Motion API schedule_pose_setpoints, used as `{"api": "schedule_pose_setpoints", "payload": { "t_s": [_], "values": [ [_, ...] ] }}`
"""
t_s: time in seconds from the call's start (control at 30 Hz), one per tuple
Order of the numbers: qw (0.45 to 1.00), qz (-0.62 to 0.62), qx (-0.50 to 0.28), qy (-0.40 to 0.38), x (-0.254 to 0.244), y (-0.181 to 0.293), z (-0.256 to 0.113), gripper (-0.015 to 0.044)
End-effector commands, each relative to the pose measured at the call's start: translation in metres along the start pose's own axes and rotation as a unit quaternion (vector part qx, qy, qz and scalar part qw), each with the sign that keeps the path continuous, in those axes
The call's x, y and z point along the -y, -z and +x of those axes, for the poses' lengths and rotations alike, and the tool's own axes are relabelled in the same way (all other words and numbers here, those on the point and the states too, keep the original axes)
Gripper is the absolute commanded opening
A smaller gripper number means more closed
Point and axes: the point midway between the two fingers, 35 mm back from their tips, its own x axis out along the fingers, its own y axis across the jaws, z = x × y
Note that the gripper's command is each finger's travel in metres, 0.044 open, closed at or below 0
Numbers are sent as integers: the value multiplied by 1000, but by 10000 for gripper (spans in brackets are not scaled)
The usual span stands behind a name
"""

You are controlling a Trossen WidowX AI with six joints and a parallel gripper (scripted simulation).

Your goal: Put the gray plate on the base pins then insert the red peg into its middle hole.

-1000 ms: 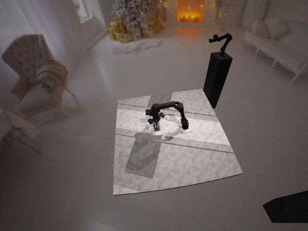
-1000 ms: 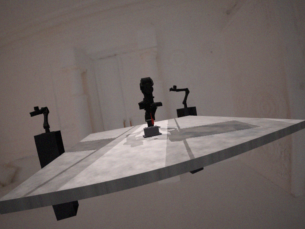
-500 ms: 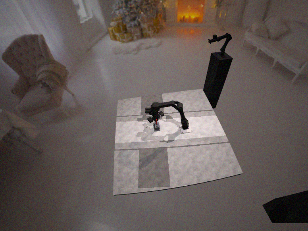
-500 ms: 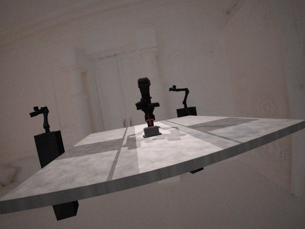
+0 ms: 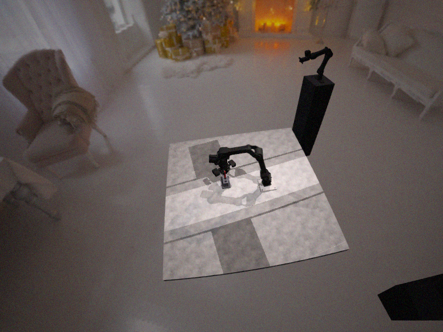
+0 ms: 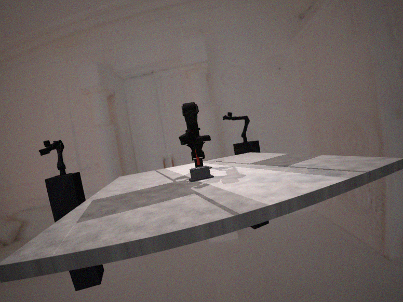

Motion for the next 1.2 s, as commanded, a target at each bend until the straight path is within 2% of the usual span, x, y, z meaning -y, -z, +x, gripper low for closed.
{"api": "schedule_pose_setpoints", "payload": {
  "t_s": [0.0,0.63,1.17],
  "values": [
    [1000,-1,0,0,0,0,0,0],
    [1000,-2,-1,1,0,0,18,0],
    [1000,0,-1,1,0,0,15,0]
  ]
}}
